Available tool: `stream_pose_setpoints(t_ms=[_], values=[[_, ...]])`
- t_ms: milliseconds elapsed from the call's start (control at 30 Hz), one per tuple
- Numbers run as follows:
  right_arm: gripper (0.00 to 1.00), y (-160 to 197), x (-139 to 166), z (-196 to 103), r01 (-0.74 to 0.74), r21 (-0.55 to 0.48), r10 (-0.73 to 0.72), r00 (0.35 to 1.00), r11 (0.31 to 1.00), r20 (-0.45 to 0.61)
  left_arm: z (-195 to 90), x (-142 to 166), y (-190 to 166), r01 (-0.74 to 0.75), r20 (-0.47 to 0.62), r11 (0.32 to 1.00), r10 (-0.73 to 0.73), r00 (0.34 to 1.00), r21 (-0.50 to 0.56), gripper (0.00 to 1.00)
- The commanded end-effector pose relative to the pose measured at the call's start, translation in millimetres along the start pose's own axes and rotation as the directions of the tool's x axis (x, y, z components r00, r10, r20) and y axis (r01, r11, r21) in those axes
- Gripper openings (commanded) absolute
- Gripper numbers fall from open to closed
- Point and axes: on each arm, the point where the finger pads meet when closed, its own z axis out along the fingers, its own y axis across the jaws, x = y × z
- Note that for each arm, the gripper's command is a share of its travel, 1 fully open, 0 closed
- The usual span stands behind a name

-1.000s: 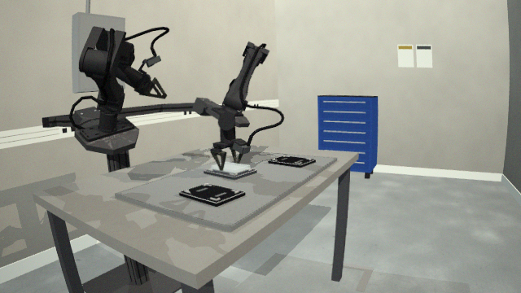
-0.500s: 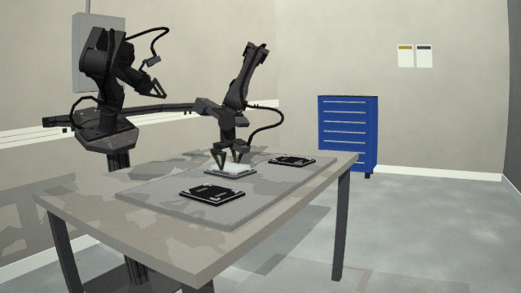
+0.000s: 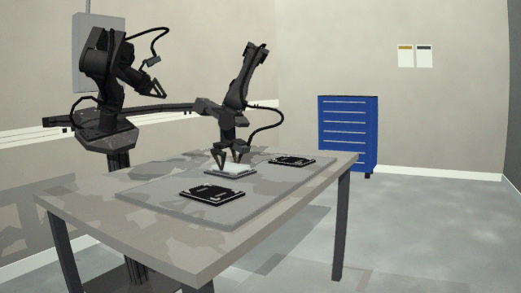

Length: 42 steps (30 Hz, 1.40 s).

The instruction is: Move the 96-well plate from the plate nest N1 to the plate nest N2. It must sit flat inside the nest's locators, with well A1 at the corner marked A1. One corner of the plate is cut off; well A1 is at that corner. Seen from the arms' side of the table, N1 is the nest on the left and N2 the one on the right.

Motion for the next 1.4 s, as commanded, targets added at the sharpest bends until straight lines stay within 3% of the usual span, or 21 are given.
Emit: stream_pose_setpoints(t_ms=[0,1367], values=[[1.00,0,-13,-4,-0.014,0.005,0.014,1.000,1.000,0.028,20,-2,-9,-0.004,0.003,0.999,0.004,1.000,0.032,0.80],[1.00,0,-13,-4,-0.014,0.005,0.014,1.000,1.000,0.028,3,0,-8,-0.015,0.011,0.999,0.015,1.000,0.040,0.80]])
